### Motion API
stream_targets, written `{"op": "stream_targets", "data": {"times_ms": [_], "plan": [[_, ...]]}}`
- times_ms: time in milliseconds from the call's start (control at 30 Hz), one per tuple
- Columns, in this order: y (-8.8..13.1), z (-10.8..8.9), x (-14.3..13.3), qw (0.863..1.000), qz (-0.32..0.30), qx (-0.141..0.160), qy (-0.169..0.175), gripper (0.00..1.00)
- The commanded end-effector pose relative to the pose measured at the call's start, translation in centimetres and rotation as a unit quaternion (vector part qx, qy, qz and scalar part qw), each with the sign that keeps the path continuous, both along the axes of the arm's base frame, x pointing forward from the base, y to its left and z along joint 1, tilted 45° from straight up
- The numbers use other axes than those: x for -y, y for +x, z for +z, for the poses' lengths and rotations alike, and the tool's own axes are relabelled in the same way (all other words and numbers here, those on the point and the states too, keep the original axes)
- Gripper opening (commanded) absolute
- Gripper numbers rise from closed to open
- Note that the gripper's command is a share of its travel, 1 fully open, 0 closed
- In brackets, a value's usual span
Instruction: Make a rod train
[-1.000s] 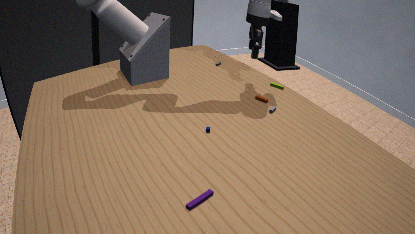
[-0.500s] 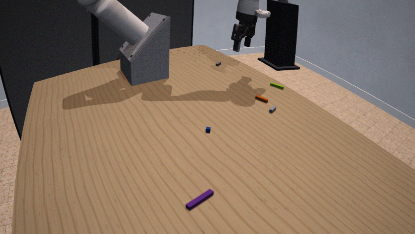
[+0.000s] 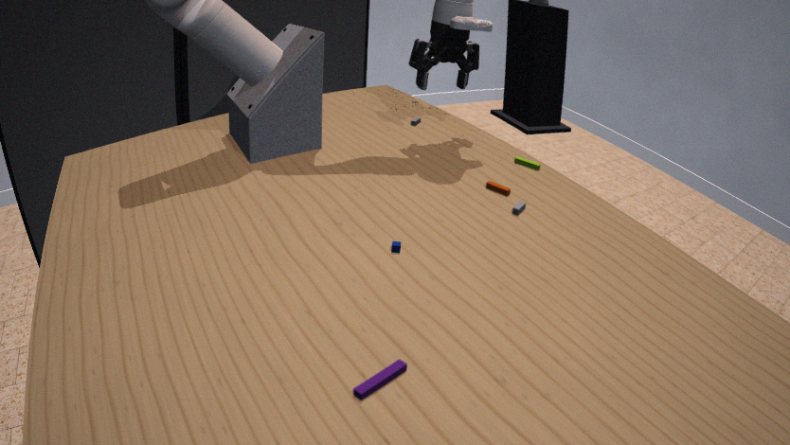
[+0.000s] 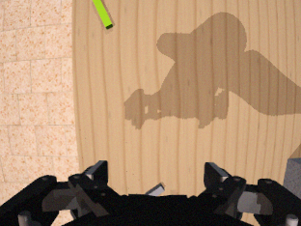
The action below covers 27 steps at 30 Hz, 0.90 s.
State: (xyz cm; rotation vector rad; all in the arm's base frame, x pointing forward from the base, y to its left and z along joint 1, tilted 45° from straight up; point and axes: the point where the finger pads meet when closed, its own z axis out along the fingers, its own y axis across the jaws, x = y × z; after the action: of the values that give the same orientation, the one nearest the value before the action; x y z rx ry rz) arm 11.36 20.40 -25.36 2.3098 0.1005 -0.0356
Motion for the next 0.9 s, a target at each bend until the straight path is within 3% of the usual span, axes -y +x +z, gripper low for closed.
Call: {"op": "stream_targets", "data": {"times_ms": [0,233,300,733,867], "plan": [[-1.2,0.0,0.3,1.0,-0.011,0.03,-0.002,1.0],[-3.4,-0.2,1.0,0.989,-0.086,0.121,0.005,1.0],[-3.4,-0.2,1.0,0.989,-0.086,0.121,0.005,1.0],[-6.0,-0.6,2.0,0.948,-0.195,0.25,0.024,1.0],[-6.3,-0.7,2.2,0.942,-0.207,0.264,0.027,1.0]]}}
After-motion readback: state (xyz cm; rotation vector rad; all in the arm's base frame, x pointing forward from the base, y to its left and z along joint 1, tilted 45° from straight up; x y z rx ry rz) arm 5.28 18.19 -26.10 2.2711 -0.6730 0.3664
